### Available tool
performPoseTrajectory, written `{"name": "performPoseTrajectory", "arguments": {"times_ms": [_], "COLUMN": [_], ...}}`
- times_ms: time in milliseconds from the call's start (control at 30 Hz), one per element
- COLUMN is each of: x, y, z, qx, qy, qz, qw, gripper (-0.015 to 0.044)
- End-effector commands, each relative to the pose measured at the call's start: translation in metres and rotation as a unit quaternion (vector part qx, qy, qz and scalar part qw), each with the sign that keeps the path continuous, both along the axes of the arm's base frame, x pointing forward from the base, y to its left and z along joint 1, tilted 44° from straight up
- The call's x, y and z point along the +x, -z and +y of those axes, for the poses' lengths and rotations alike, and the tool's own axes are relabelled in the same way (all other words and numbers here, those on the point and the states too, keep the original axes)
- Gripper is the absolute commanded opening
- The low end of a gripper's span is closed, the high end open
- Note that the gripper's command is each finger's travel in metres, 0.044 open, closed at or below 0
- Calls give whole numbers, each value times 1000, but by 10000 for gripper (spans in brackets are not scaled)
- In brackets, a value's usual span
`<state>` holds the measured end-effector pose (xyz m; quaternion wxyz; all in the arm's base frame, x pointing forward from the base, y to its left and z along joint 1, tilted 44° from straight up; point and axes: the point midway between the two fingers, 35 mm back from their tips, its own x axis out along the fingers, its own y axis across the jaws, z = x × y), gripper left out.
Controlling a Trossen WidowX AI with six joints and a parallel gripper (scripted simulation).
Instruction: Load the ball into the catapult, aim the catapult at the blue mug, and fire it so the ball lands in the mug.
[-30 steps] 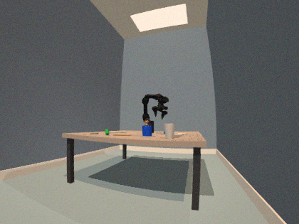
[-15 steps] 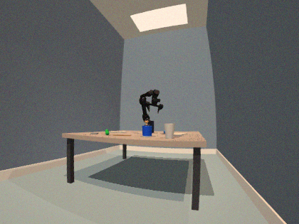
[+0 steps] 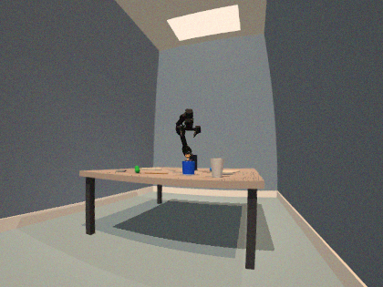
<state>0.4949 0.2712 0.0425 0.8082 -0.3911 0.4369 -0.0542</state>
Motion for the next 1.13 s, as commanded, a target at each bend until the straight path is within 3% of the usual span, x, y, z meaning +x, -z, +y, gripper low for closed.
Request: {"name": "performPoseTrajectory", "arguments": {"times_ms": [0, 1100], "x": [1, 5], "y": [-3, 4], "z": [3, 6], "qx": [6, 8], "qy": [1, -5], "qz": [-8, -12], "qw": [1000, 1000], "gripper": [440, 440]}}
